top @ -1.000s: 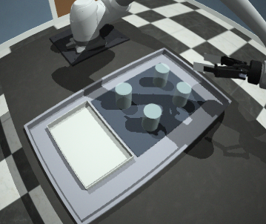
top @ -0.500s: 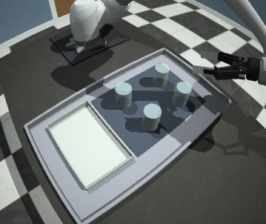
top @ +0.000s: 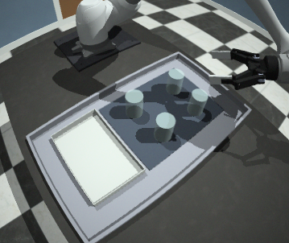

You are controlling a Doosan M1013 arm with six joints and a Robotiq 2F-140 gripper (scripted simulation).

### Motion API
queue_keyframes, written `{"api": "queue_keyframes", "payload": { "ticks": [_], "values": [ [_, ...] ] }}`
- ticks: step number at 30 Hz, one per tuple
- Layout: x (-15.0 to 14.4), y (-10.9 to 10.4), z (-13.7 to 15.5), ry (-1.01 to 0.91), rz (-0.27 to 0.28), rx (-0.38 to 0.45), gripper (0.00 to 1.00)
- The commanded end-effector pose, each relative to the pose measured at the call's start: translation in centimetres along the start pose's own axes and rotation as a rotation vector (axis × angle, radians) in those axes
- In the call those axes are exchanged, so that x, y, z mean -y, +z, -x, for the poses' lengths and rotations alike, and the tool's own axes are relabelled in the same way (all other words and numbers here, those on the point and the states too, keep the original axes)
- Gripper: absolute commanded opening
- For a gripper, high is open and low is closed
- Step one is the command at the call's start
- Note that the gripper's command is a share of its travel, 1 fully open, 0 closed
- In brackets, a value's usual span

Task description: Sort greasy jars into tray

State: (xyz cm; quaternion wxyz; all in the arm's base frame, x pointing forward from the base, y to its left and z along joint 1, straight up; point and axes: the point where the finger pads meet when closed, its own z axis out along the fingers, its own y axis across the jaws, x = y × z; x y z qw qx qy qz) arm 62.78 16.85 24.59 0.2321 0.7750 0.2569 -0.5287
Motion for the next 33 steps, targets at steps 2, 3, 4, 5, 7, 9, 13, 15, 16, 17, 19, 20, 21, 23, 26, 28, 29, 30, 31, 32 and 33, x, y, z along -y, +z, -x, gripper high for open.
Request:
{"api": "queue_keyframes", "payload": {
  "ticks": [2,3,4,5,7,9,13,15,16,17,19,20,21,23,26,28,29,30,31,32,33],
  "values": [
    [0.0,0.2,0.0,-0.037,0.026,-0.011,1.0],
    [0.0,0.2,0.0,-0.037,0.026,-0.011,1.0],
    [-0.1,0.9,0.2,-0.157,0.108,-0.04,1.0],
    [-0.1,0.9,0.2,-0.157,0.108,-0.04,1.0],
    [-0.1,0.9,0.2,-0.157,0.108,-0.04,1.0],
    [-0.1,0.9,0.2,-0.157,0.108,-0.04,1.0],
    [-0.1,0.9,0.2,-0.157,0.108,-0.04,1.0],
    [-0.2,1.6,0.3,-0.278,0.191,-0.07,1.0],
    [-0.2,1.6,0.3,-0.278,0.191,-0.07,1.0],
    [-0.2,1.6,0.3,-0.278,0.191,-0.07,1.0],
    [-0.2,1.6,0.3,-0.278,0.191,-0.07,1.0],
    [-0.2,1.6,0.3,-0.278,0.191,-0.07,1.0],
    [-0.2,1.6,0.3,-0.278,0.191,-0.07,1.0],
    [-0.3,2.2,0.4,-0.398,0.273,-0.099,1.0],
    [-0.3,2.2,0.4,-0.398,0.273,-0.099,1.0],
    [-0.3,2.2,0.4,-0.398,0.273,-0.099,1.0],
    [-0.3,2.2,0.4,-0.398,0.273,-0.099,1.0],
    [-0.3,2.2,0.4,-0.398,0.273,-0.099,1.0],
    [-0.3,2.2,0.4,-0.398,0.273,-0.099,1.0],
    [-0.4,2.9,0.5,-0.52,0.356,-0.129,1.0],
    [-0.4,2.9,0.5,-0.52,0.356,-0.129,1.0]
  ]
}}
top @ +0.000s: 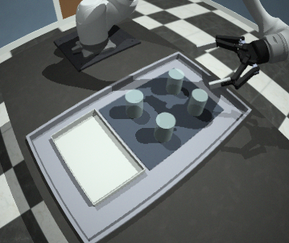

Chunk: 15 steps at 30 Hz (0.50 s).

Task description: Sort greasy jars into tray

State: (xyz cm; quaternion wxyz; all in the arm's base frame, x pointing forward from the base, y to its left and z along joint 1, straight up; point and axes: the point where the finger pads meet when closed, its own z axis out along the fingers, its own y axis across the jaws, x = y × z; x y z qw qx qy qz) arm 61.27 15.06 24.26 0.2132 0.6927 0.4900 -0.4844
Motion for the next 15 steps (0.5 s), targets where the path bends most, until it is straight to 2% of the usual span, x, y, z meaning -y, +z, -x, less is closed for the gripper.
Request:
{"api": "queue_keyframes", "payload": {
  "ticks": [1,6,7,15],
  "values": [
    [0.16,0.59,0.14,-0.112,0.075,-0.028,1.0],
    [0.16,0.59,0.14,-0.112,0.075,-0.028,1.0],
    [0.31,1.24,0.31,-0.233,0.158,-0.058,1.0],
    [0.31,1.24,0.31,-0.233,0.158,-0.058,1.0]
  ]
}}
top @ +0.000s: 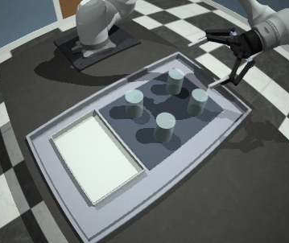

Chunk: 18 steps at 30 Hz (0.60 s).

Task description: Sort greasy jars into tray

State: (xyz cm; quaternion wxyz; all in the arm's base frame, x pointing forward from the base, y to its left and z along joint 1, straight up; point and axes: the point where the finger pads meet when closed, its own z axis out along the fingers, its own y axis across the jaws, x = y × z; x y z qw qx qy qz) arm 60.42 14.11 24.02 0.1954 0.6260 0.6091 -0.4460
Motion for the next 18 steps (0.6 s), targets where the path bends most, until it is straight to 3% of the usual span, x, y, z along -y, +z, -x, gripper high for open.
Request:
{"api": "queue_keyframes", "payload": {
  "ticks": [1,2,9,10,18],
  "values": [
    [0.0,0.0,0.0,0.0,0.0,-0.001,1.0],
    [0.3,0.6,0.2,-0.122,0.084,-0.031,1.0],
    [0.3,0.6,0.2,-0.122,0.084,-0.031,1.0],
    [0.6,1.2,0.3,-0.242,0.166,-0.06,1.0],
    [0.6,1.2,0.3,-0.242,0.166,-0.06,1.0]
  ]
}}
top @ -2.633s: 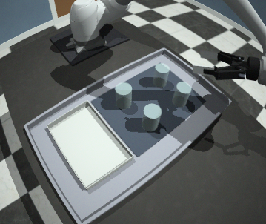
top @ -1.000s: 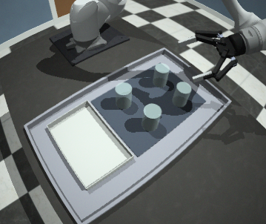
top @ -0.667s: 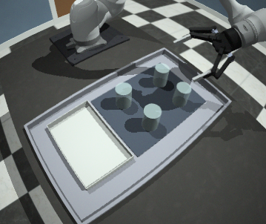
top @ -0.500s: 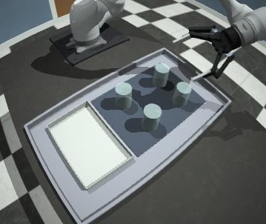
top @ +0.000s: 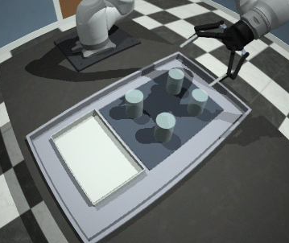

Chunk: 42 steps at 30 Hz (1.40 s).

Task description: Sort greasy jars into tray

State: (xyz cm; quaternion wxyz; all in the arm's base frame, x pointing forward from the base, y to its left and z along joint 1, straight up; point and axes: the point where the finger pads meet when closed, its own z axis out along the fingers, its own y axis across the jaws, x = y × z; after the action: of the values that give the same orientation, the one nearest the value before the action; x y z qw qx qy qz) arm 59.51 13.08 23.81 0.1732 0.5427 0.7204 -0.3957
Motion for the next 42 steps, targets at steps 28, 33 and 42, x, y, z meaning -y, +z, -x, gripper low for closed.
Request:
{"api": "queue_keyframes", "payload": {
  "ticks": [28,33,42],
  "values": [
    [1.7,2.1,0.4,-0.483,0.332,-0.118,1.0],
    [1.7,2.1,0.4,-0.483,0.332,-0.118,1.0],
    [2.2,2.7,0.5,-0.604,0.415,-0.148,1.0]
  ]
}}
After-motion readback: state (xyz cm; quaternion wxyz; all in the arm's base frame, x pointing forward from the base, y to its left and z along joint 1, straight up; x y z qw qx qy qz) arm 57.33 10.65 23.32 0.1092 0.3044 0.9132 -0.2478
